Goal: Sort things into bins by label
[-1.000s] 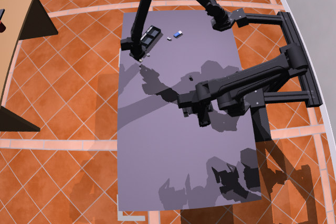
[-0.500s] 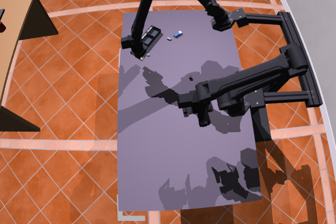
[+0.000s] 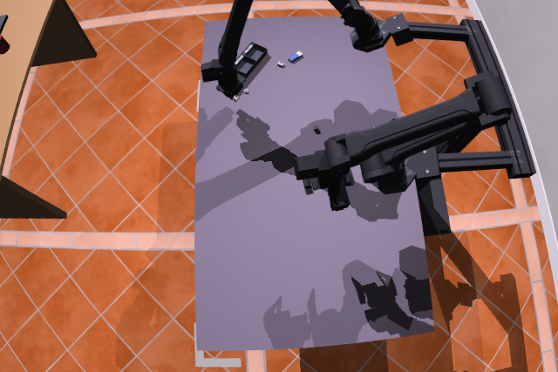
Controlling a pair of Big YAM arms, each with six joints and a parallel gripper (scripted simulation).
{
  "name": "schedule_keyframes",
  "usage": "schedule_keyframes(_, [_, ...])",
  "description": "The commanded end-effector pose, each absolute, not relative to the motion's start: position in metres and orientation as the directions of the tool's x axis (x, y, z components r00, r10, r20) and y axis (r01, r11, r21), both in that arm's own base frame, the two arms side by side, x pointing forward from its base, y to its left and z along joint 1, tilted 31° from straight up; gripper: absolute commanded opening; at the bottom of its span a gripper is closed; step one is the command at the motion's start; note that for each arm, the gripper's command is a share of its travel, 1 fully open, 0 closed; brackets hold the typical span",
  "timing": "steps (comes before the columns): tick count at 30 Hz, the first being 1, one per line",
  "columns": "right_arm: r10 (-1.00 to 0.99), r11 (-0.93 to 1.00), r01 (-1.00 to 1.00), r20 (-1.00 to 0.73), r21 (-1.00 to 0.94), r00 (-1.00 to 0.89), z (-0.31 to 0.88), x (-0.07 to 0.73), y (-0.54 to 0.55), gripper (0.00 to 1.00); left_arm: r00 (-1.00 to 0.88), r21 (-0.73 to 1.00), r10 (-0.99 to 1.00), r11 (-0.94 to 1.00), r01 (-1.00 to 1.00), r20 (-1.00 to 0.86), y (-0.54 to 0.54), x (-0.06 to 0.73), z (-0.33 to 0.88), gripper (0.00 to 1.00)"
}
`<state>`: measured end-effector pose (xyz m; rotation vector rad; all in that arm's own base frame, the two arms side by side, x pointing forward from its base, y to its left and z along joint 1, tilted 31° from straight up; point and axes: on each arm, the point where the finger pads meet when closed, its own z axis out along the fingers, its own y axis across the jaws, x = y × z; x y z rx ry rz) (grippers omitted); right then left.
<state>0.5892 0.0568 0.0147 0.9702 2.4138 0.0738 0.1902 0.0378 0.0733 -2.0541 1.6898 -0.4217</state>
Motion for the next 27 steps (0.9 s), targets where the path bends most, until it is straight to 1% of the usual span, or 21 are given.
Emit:
schedule_keyframes(1, [0.666, 0.732, 0.633, -0.465, 0.253, -0.584, 0.012, 0.604, 0.050, 0.20, 0.221, -0.509, -0.975, -0.172, -0.843, -0.037, 0.039, 0.187, 0.072, 1.00])
schedule_keyframes(3, [0.659, 0.739, 0.629, -0.459, 0.243, -0.597, 0.008, 0.599, 0.056, 0.20, 0.221, -0.509, -0.975, -0.172, -0.843, -0.037, 0.039, 0.187, 0.072, 1.00])
schedule_keyframes(5, [0.660, 0.738, 0.623, -0.472, 0.259, -0.585, 0.023, 0.591, 0.038, 0.20, 0.221, -0.509, -0.975, -0.172, -0.843, -0.037, 0.039, 0.187, 0.072, 1.00])
schedule_keyframes(14, [0.657, 0.739, 0.629, -0.460, 0.240, -0.597, 0.006, 0.568, -0.012, 0.20, 0.221, -0.509, -0.975, -0.172, -0.843, -0.037, 0.039, 0.187, 0.072, 1.00])
schedule_keyframes(25, [0.656, 0.740, 0.623, -0.477, 0.253, -0.585, 0.017, 0.551, -0.063, 0.20, 0.221, -0.509, -0.975, -0.172, -0.843, -0.037, 0.039, 0.187, 0.072, 1.00])
schedule_keyframes(27, [0.656, 0.740, 0.629, -0.461, 0.238, -0.597, 0.003, 0.543, -0.074, 0.20, 0.221, -0.509, -0.975, -0.172, -0.843, -0.037, 0.039, 0.187, 0.072, 1.00])
